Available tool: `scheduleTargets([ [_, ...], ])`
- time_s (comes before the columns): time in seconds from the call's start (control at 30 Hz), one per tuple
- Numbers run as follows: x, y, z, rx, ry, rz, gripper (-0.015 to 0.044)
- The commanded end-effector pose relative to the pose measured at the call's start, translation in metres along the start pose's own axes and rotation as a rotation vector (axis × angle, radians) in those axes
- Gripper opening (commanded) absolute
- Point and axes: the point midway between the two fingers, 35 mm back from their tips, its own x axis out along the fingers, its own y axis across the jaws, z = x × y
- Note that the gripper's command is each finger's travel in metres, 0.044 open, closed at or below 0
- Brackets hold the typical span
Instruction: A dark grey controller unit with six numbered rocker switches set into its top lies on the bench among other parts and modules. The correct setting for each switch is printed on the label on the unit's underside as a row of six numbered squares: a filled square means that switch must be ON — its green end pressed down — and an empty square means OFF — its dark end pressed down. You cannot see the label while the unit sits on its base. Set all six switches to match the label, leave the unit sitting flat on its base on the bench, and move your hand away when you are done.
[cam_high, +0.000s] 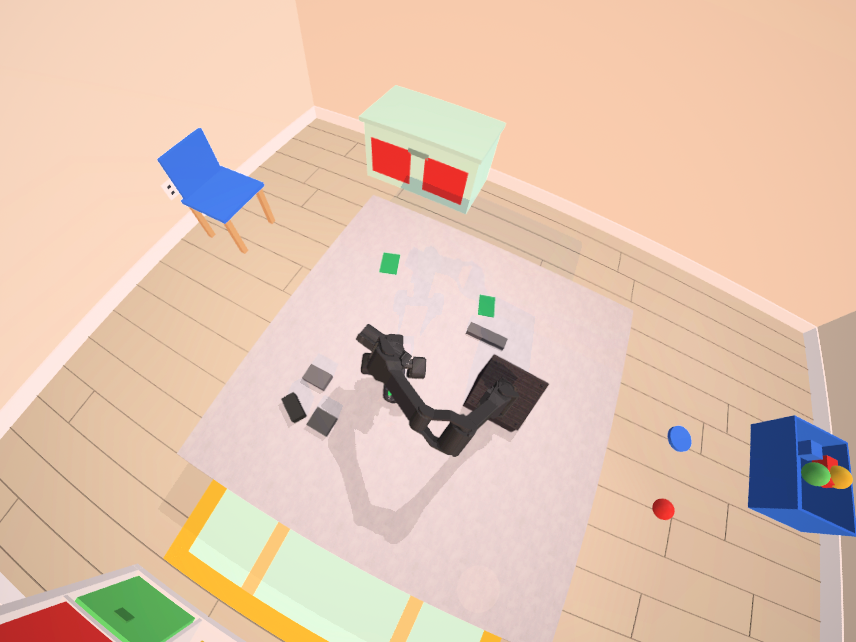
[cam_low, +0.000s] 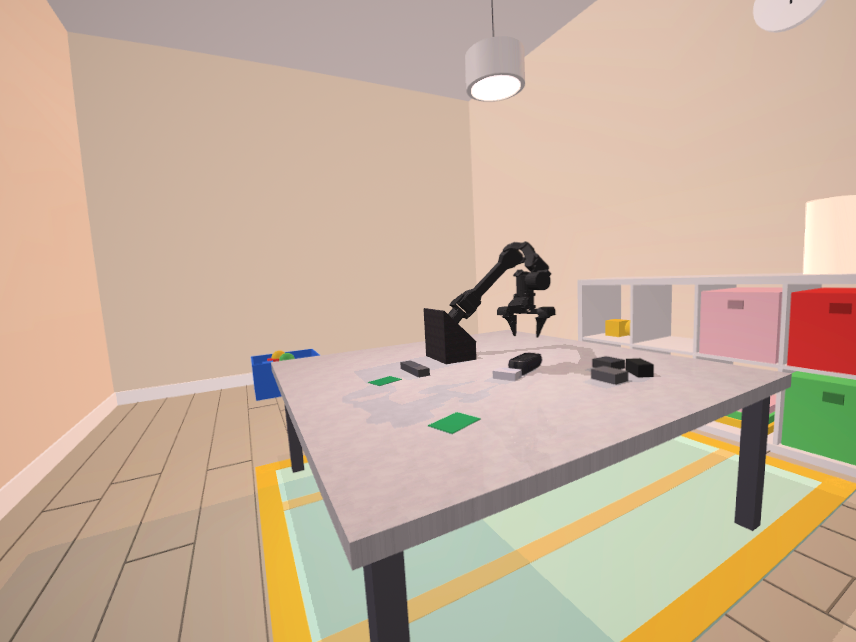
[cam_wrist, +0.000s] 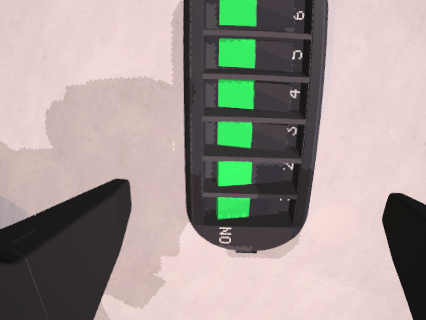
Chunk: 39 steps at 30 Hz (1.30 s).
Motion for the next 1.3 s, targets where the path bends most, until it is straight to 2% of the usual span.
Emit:
scheduleTargets([
  [0.0, -0.003, 0.0017, -0.0001, -0.009, -0.003, 0.004, 0.0309],
  [0.4, -0.003, 0.0017, -0.0001, -0.009, -0.003, 0.004, 0.0],
  [0.83, -0.003, 0.0017, -0.0001, -0.009, -0.003, 0.004, 0.0],
  [1.27, -0.0023, 0.0012, 0.0, -0.003, -0.001, 0.003, 0.0341],
])
